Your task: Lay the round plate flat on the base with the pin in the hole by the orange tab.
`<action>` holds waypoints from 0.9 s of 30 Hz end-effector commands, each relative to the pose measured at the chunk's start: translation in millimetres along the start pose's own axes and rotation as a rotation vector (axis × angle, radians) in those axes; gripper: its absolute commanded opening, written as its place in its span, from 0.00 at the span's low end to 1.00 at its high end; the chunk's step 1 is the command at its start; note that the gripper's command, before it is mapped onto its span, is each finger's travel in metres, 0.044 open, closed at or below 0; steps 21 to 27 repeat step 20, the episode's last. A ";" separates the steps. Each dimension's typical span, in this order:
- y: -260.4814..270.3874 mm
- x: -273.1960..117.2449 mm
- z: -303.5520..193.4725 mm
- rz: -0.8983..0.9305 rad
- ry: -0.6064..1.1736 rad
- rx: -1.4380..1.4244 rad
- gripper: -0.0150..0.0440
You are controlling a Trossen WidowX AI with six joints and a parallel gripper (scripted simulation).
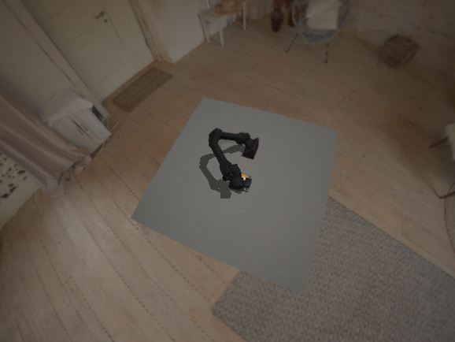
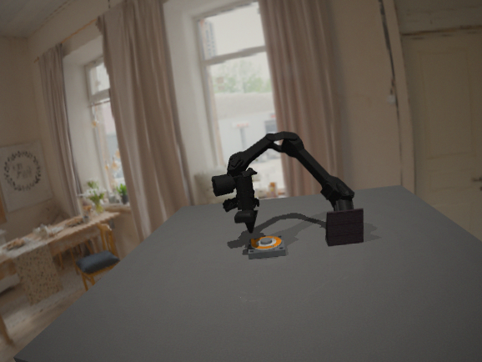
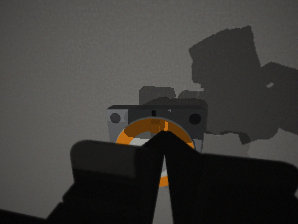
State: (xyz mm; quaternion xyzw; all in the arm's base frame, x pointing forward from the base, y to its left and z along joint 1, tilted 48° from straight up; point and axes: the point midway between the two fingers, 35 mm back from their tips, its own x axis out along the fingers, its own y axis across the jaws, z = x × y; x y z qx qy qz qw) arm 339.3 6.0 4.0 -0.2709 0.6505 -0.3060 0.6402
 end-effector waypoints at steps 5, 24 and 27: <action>0.8 -18.4 0.6 0.003 -0.012 -0.001 0.25; 0.8 -18.4 0.6 0.003 -0.012 -0.001 0.25; 0.8 -18.4 0.6 0.003 -0.012 -0.001 0.25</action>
